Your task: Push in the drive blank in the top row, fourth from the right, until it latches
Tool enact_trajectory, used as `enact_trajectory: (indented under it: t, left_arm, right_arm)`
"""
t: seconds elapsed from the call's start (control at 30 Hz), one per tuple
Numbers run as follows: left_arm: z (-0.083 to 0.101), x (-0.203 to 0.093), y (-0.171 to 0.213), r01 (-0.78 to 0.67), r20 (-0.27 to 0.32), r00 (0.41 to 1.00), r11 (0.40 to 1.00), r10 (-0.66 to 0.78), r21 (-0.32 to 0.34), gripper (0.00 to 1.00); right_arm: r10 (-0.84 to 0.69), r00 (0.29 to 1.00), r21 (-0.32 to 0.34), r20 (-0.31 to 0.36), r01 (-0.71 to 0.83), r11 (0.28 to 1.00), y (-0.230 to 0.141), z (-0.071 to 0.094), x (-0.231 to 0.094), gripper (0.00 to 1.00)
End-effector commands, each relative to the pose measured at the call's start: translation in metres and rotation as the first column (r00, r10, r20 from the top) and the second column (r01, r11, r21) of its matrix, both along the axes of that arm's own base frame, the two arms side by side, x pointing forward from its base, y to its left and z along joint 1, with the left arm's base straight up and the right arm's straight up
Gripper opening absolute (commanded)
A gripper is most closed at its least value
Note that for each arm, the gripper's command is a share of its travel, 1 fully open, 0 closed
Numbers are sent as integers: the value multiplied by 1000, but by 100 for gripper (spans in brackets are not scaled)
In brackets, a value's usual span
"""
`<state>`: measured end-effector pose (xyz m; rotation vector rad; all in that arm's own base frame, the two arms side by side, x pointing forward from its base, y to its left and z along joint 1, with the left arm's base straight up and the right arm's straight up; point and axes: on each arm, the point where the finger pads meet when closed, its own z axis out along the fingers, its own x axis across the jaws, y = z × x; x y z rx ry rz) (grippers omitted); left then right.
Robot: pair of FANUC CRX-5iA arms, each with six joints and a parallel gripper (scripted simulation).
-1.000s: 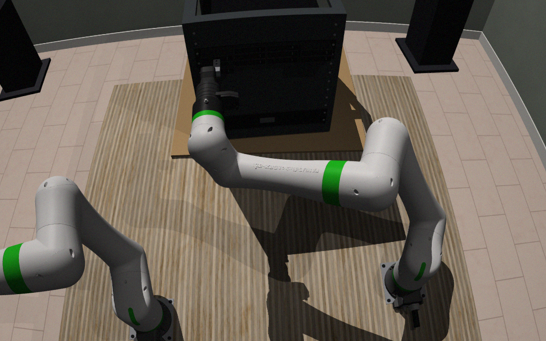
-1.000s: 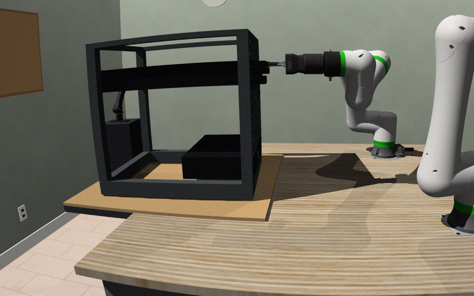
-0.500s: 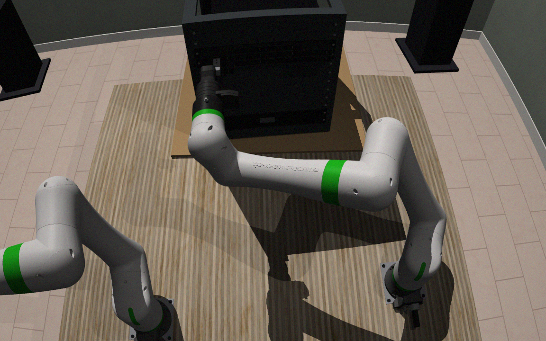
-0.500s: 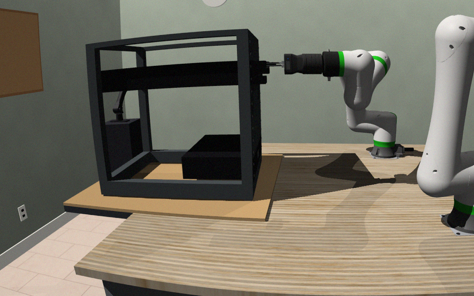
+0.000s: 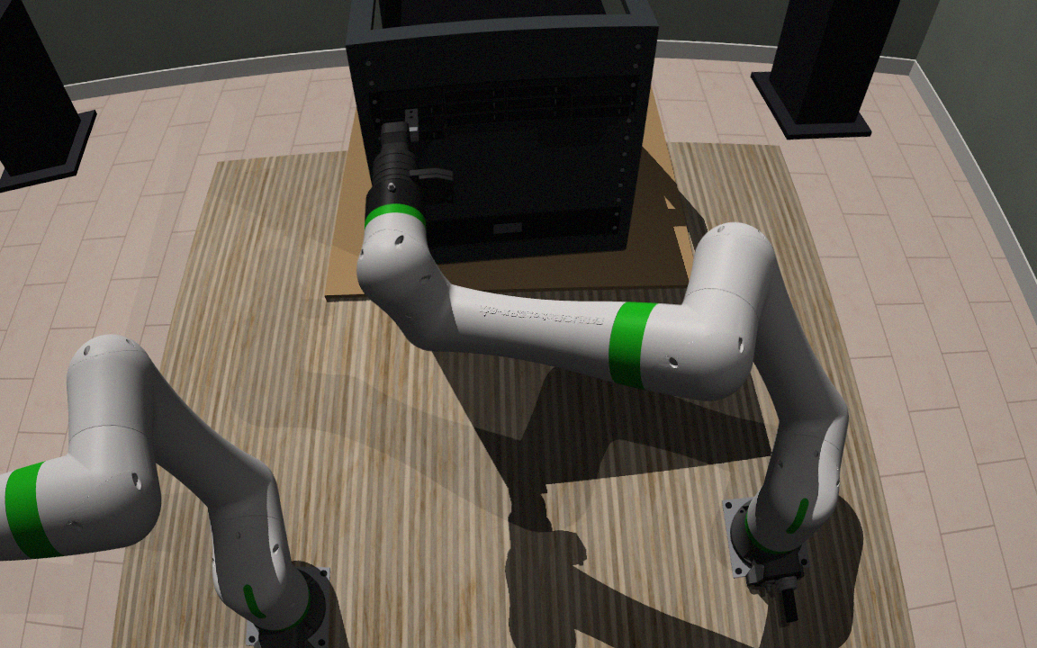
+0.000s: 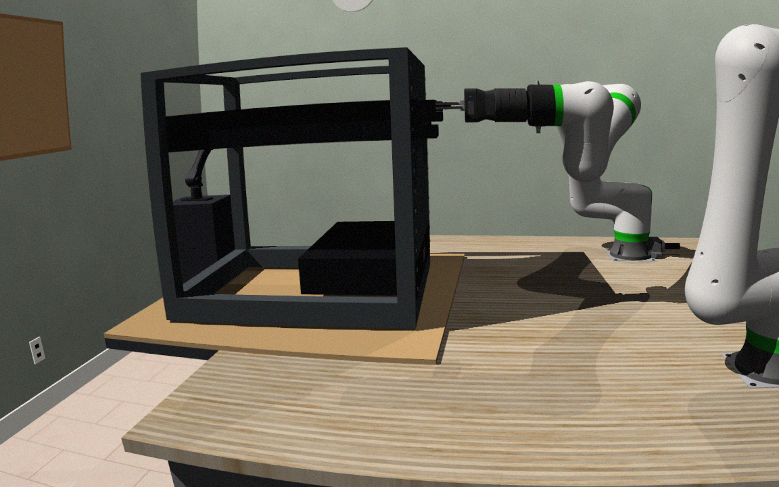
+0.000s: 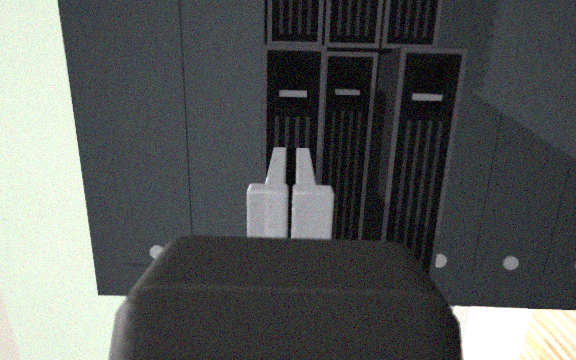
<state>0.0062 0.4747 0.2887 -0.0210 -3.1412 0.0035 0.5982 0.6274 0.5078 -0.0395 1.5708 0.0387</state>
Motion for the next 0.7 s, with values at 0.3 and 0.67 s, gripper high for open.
enact_trajectory:
  t: [0.3, 0.67]
  left_arm:
    - [1, 0, 0, 0, 0, 1000, 1000, 0, 2, 100]
    - [1, 0, 0, 0, 0, 1000, 1000, 0, 2, 100]
  right_arm:
    - [0, 1000, 2, 2, 0, 1000, 0, 2, 9, 0]
    - [0, 1000, 2, 2, 0, 1000, 0, 2, 15, 0]
